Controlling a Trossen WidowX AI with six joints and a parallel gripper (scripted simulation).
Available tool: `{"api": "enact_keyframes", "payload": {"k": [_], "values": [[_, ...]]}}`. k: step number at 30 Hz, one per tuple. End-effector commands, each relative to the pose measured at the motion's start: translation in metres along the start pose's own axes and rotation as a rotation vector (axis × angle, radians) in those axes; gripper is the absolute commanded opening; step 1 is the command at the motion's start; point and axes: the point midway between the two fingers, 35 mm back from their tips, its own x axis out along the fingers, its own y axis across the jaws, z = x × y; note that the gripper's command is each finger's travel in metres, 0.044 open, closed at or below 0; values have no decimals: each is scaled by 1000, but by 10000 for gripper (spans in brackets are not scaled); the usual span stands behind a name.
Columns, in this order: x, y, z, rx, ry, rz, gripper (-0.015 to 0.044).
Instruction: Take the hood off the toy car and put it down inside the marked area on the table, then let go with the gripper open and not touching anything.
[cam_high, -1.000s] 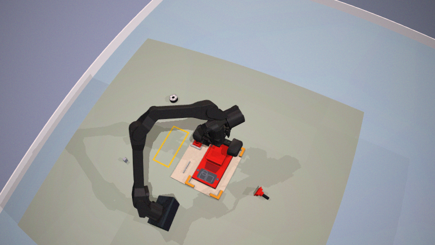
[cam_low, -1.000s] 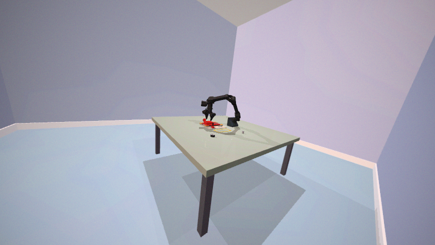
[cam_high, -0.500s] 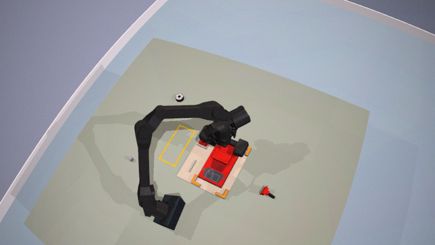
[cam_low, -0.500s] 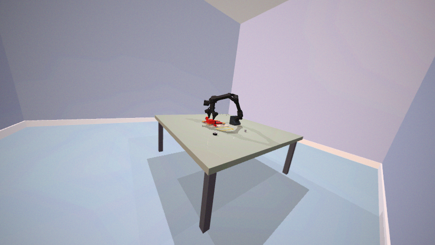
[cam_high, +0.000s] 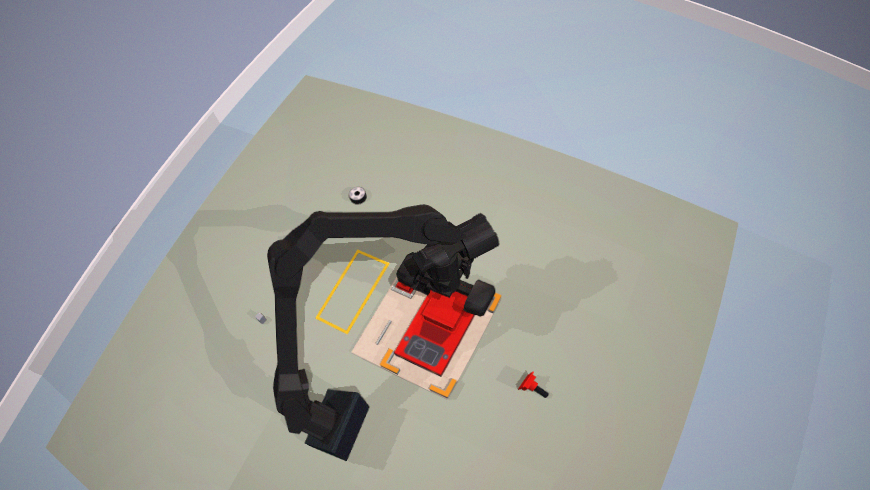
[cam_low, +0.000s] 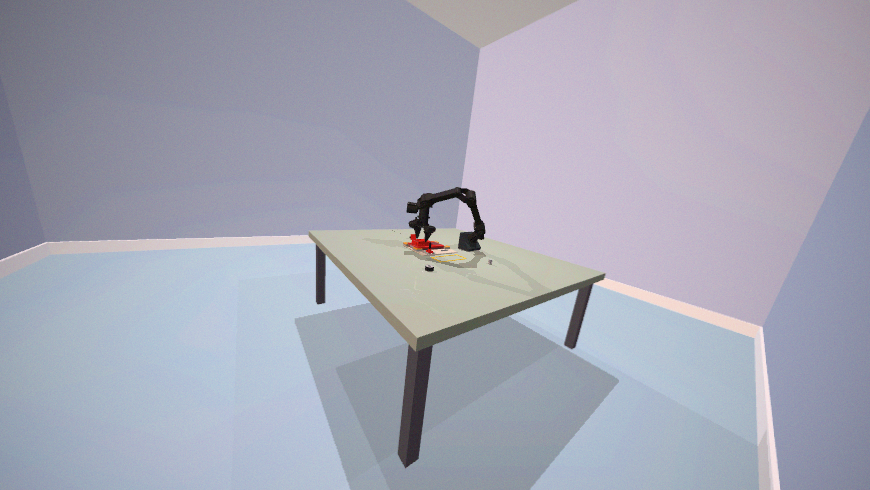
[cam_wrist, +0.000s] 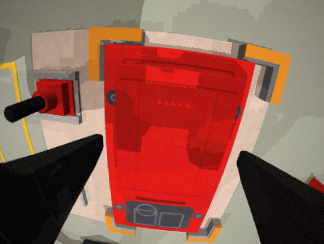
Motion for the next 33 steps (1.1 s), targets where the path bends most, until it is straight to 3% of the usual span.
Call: {"api": "enact_keyframes", "payload": {"k": [1, 30, 33], "values": [[3, 1, 0, 5, -2, 5, 440], [18, 1, 0, 4, -2, 5, 440], [15, 0, 0, 0, 0, 1, 361]]}}
